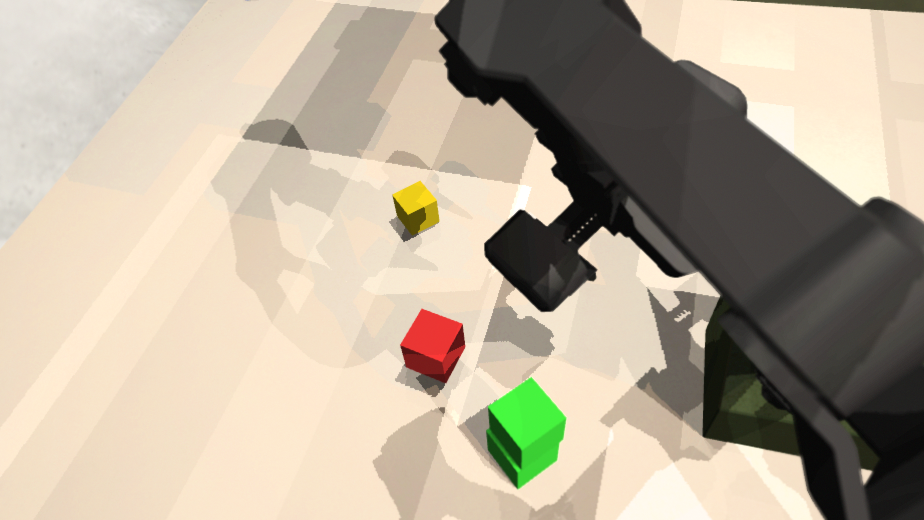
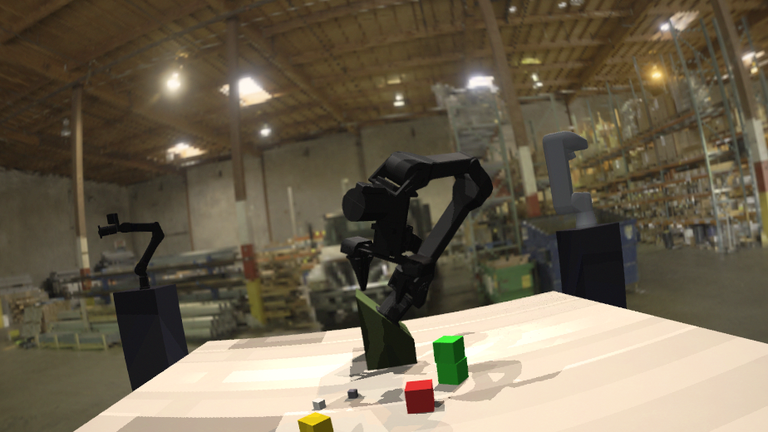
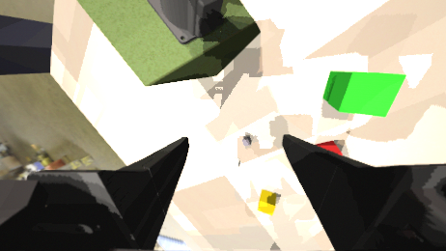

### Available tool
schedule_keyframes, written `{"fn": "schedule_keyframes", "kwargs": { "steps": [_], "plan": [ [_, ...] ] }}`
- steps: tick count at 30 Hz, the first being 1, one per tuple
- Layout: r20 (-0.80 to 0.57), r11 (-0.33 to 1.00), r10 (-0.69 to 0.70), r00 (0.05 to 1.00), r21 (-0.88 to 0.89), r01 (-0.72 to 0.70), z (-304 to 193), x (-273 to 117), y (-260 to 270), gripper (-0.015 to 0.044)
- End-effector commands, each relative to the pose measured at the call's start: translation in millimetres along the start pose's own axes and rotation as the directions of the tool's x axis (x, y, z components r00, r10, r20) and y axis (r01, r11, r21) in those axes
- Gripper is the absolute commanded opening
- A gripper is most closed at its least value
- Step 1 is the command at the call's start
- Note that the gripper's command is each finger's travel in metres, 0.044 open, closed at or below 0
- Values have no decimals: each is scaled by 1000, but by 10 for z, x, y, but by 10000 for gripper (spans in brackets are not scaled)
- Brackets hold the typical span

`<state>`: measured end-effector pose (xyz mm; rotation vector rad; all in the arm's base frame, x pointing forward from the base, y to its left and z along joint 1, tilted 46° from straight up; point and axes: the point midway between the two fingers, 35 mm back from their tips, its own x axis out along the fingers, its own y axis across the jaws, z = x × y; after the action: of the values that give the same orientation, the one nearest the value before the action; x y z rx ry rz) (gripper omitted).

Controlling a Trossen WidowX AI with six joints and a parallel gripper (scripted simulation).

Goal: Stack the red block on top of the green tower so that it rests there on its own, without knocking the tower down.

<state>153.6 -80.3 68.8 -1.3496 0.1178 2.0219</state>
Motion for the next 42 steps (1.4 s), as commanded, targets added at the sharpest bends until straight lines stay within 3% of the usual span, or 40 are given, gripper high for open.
{"fn": "schedule_keyframes", "kwargs": {
  "steps": [1, 11, 23, 32, 42],
  "plan": [
    [0, 1000, -1, 1000, -9, 1, -4, 0, -3, 426],
    [-21, 866, -39, 999, -499, 23, -197, 9, -159, 440],
    [-47, 389, -103, 994, -921, -3, -419, 24, -390, 440],
    [-52, -79, -151, 987, -995, -65, -556, 38, -561, 440],
    [-52, -565, -206, 977, -809, -162, -699, 61, -756, 440]
  ]
}}
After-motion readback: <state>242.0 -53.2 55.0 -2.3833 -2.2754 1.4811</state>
